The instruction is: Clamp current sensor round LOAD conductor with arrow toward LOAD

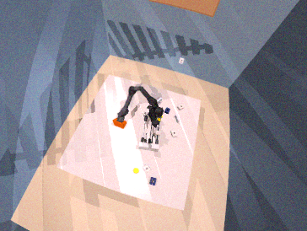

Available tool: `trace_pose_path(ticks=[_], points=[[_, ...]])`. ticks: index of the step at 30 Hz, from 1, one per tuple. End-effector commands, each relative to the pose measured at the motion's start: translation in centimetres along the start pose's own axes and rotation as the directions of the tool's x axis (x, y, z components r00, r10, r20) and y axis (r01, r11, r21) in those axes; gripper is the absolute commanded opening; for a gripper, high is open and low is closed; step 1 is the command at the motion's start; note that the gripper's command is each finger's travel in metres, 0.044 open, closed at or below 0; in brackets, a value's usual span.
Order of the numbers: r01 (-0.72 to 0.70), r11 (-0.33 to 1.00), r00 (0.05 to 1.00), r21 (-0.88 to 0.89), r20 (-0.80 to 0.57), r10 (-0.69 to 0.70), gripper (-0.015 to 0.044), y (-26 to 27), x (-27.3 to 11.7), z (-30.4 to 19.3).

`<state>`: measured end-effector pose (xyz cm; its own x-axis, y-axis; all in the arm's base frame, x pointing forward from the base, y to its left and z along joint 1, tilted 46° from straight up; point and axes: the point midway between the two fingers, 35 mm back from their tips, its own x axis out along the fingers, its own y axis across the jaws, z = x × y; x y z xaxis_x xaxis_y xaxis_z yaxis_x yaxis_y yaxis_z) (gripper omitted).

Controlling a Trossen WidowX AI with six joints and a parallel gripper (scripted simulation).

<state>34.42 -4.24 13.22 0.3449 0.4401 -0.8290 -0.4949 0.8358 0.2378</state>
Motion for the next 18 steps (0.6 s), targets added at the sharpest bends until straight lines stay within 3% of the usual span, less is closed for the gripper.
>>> trace_pose_path(ticks=[1,14,18], points=[[0.163,0.778,0.968,0.607,0.056,-0.246,0.0440,3.0,-2.5,-0.4],[-0.021,0.302,0.903,0.953,0.148,-0.404,0.0440,5.0,-3.9,-1.3],[-0.041,0.268,0.899,0.962,0.153,-0.410,0.0440,5.1,-3.9,-1.3]])
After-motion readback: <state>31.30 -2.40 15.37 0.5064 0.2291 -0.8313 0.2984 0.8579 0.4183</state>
